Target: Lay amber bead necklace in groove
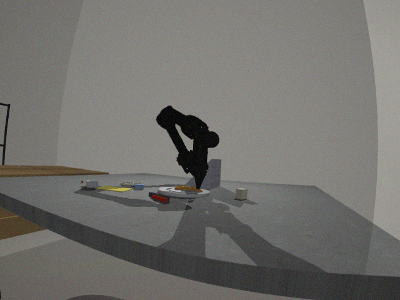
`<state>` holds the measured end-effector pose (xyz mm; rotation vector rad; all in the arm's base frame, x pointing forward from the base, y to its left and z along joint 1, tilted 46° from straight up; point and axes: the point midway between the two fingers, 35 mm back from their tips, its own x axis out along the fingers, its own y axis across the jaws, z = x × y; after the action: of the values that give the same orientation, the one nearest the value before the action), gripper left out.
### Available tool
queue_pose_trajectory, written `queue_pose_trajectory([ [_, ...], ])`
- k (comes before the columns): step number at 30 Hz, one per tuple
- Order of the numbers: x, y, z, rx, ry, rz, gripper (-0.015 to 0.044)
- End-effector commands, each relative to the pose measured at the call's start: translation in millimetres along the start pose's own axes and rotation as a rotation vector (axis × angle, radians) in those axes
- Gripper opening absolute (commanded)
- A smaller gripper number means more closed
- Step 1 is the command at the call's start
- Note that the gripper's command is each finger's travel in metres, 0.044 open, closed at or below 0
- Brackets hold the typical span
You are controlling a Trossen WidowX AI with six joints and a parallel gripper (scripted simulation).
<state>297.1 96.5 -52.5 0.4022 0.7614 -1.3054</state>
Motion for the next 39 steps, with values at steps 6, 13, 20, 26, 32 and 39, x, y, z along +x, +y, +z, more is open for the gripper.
queue_pose_trajectory([
  [6, -8.9, 0.9, -0.6, 0.002, 0.002, 0.002, 0.0],
  [13, -9.2, 15.8, -10.2, 0.003, 0.002, 0.003, 0.0],
  [20, -8.1, 16.3, -10.4, 0.003, 0.002, 0.003, 0.0],
  [26, 1.6, 16.3, -10.4, 0.003, 0.002, 0.003, 0.0],
  [32, 7.3, 16.2, -10.3, 0.003, 0.001, 0.003, 0.0],
  [39, 3.7, 16.9, -11.4, 0.008, 0.007, 0.005, 0.0131],
])
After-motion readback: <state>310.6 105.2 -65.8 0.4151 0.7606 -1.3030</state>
